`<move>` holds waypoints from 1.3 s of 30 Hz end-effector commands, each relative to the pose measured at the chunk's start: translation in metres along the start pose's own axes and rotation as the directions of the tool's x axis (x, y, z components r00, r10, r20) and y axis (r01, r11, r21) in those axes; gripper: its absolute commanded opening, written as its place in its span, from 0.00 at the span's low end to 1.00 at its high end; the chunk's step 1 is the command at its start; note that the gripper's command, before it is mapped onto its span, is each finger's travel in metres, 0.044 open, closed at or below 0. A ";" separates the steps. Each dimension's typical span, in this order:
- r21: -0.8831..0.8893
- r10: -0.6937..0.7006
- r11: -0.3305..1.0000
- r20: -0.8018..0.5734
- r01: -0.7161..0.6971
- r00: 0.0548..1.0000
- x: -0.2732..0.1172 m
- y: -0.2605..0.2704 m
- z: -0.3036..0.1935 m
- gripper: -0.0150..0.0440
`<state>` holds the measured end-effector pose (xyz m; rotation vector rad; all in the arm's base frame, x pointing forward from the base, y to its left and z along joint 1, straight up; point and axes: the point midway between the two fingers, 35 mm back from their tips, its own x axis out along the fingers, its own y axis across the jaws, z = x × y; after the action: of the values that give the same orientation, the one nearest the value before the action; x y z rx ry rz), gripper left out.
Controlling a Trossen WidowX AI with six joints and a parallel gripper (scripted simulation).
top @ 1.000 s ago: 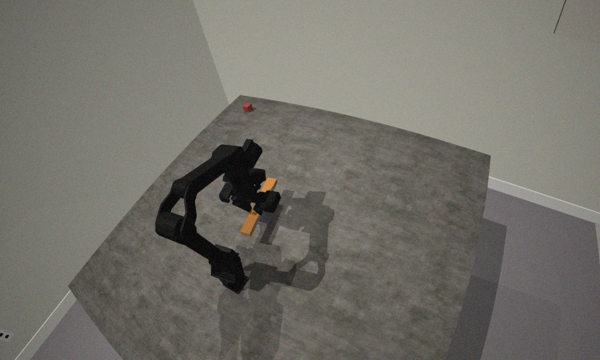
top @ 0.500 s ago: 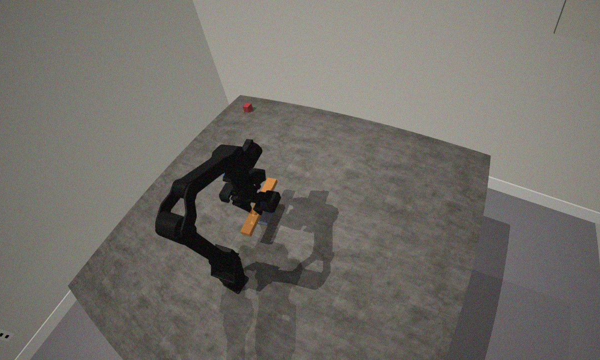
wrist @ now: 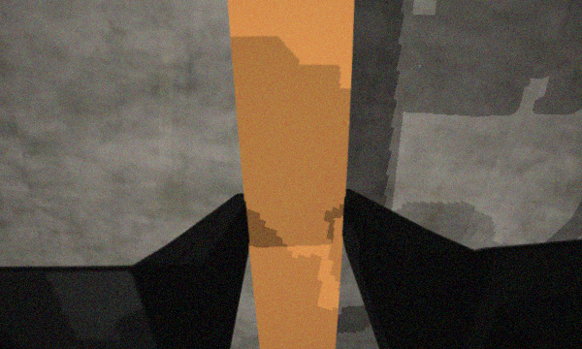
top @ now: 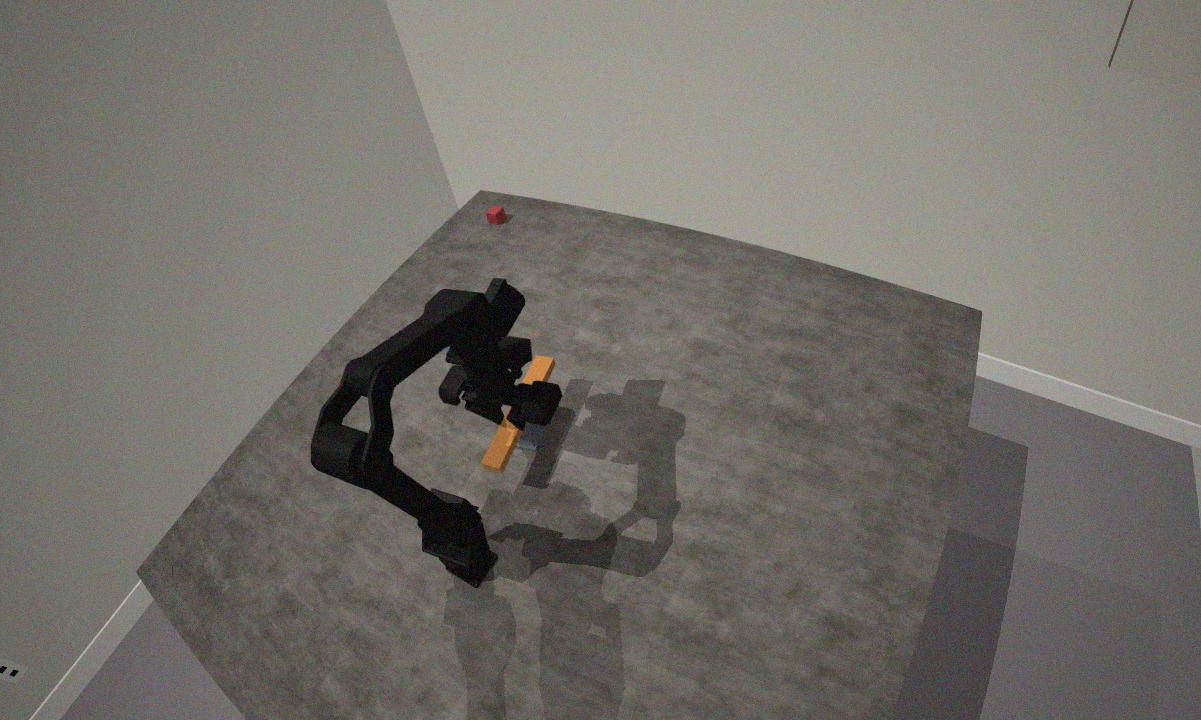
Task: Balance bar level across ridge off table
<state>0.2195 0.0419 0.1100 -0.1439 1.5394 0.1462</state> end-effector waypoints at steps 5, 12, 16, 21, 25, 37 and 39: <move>0.000 0.000 1.000 0.000 0.000 1.000 0.000 0.000 0.000 0.54; 0.000 0.000 1.000 0.000 0.000 1.000 0.000 0.000 0.000 0.54; 0.000 0.000 1.000 0.000 0.000 1.000 0.000 0.000 0.000 0.54; 0.000 0.000 1.000 0.000 0.000 1.000 0.000 0.000 0.000 0.54; 0.000 0.000 1.000 0.000 0.000 1.000 0.000 0.000 0.000 0.54; 0.000 0.000 1.000 0.000 0.000 1.000 0.000 0.000 0.000 0.55; 0.000 0.000 1.000 0.000 0.000 1.000 0.000 0.000 0.000 0.55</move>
<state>0.2195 0.0419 0.1100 -0.1439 1.5394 0.1462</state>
